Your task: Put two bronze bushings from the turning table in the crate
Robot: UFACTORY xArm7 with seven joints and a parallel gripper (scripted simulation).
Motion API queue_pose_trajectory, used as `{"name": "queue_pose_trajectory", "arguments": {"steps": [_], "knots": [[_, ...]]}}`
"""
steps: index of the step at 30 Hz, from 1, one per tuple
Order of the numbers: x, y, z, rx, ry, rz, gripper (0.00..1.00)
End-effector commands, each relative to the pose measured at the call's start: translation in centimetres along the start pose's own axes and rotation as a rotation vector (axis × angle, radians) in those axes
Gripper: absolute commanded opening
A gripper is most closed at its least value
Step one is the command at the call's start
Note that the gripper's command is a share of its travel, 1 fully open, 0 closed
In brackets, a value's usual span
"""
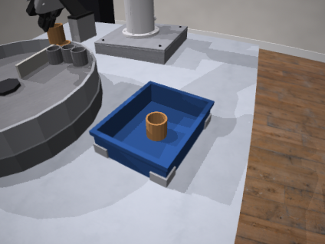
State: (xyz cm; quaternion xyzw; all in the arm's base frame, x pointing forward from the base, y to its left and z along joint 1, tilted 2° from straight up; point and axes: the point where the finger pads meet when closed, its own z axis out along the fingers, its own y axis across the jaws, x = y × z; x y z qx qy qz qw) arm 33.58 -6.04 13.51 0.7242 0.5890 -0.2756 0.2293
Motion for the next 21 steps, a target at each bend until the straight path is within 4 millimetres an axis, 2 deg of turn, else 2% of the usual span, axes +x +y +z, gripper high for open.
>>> {"name": "queue_pose_trajectory", "arguments": {"steps": [1, 6, 15, 17, 19, 21], "knots": [[0.9, 0.0, -0.9, -0.003, 0.001, 0.002, 0.00], [4.2, -0.3, -3.7, -0.003, 0.001, 0.002, 0.00], [8.9, -0.7, -7.6, -0.003, 0.001, 0.002, 0.00], [8.9, -0.7, -7.6, -0.003, 0.001, 0.002, 0.00], [10.8, -0.9, -9.2, -0.003, 0.001, 0.002, 0.00], [11.7, -1.0, -9.9, -0.003, 0.001, 0.002, 0.00]]}}
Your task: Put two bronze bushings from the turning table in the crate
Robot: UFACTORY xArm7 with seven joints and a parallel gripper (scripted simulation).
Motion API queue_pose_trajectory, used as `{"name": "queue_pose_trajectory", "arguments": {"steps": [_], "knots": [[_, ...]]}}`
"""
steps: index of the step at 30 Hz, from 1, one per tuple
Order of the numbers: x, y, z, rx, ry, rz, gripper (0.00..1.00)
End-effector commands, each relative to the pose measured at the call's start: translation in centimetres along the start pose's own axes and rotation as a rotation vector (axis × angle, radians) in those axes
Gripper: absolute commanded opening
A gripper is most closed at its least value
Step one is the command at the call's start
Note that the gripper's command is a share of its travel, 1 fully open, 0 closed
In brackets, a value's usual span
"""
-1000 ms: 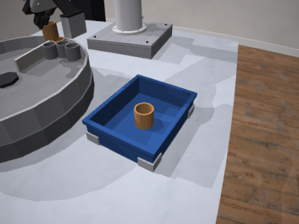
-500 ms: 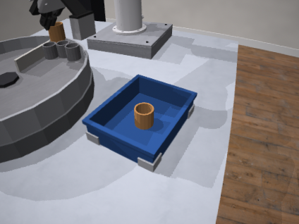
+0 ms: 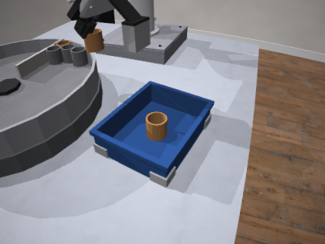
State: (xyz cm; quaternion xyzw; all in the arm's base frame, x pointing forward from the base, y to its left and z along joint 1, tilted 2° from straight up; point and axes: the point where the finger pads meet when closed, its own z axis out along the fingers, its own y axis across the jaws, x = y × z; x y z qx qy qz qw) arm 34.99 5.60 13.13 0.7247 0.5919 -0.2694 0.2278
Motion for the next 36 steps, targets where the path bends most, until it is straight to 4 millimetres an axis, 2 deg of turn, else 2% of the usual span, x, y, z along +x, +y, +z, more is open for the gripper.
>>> {"name": "queue_pose_trajectory", "arguments": {"steps": [1, 11, 13, 21, 27, 36], "knots": [[3.2, 0.0, -2.7, 0.004, -0.012, 0.004, 0.00], [8.4, -0.5, -7.0, 0.004, -0.012, 0.004, 0.00], [8.4, -0.5, -7.0, 0.004, -0.012, 0.004, 0.00], [12.5, -0.8, -10.4, 0.004, -0.012, 0.004, 0.00], [13.6, -0.9, -11.2, 0.004, -0.012, 0.004, 0.00], [13.7, -0.9, -11.3, 0.004, -0.012, 0.004, 0.00]]}}
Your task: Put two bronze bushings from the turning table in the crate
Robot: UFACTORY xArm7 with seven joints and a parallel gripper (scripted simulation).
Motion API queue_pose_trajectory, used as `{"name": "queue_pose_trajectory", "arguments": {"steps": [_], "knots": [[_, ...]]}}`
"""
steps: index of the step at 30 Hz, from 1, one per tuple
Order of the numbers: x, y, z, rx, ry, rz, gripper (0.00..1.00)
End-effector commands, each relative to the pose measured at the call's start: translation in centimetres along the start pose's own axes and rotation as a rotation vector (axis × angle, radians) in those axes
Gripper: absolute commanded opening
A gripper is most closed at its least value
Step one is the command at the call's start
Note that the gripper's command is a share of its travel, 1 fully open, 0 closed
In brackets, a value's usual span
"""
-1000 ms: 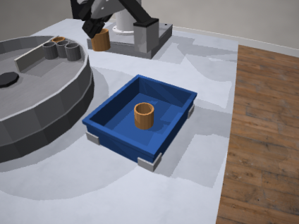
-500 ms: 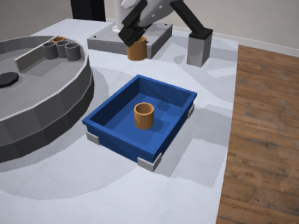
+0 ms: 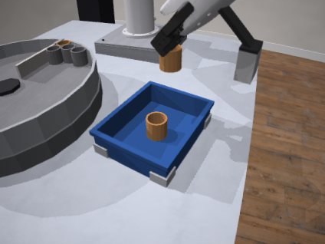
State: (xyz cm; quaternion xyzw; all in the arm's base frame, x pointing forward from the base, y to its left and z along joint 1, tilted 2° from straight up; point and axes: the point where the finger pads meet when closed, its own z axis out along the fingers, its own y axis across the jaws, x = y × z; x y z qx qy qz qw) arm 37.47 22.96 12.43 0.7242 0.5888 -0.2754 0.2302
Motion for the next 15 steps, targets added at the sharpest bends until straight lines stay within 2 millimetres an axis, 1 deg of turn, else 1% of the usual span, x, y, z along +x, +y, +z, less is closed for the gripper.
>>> {"name": "queue_pose_trajectory", "arguments": {"steps": [1, 11, 15], "knots": [[0.09, 0.05, -0.28, -0.001, 0.002, 0.001, 0.00], [0.13, 0.05, -0.24, -0.001, 0.002, 0.001, 0.00], [0.78, 0.04, 0.51, -0.001, 0.002, 0.001, 0.00]]}}
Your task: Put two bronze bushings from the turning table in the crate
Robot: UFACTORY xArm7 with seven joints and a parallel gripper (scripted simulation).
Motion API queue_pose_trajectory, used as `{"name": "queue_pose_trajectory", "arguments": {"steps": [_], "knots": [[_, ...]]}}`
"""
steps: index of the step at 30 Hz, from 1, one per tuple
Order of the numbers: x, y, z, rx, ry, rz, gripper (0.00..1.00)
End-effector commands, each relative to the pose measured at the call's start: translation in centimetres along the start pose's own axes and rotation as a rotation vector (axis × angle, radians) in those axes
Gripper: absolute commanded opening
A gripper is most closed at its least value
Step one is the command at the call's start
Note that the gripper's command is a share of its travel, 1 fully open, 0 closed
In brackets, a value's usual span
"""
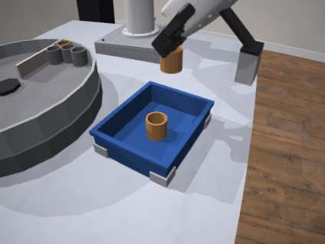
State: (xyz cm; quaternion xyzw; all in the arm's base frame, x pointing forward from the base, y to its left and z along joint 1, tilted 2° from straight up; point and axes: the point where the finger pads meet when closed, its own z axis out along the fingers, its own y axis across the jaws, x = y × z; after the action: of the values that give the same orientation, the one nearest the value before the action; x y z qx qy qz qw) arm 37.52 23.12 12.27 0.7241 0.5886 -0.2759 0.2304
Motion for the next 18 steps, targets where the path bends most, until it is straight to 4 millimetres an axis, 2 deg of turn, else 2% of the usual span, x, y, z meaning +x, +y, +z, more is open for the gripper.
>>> {"name": "queue_pose_trajectory", "arguments": {"steps": [1, 9, 18], "knots": [[0.9, 0.0, 0.9, -0.002, 0.003, 0.001, 0.00], [3.7, 0.0, 4.2, -0.002, 0.003, 0.001, 0.00], [4.2, 0.0, 4.7, -0.002, 0.003, 0.001, 0.00]]}}
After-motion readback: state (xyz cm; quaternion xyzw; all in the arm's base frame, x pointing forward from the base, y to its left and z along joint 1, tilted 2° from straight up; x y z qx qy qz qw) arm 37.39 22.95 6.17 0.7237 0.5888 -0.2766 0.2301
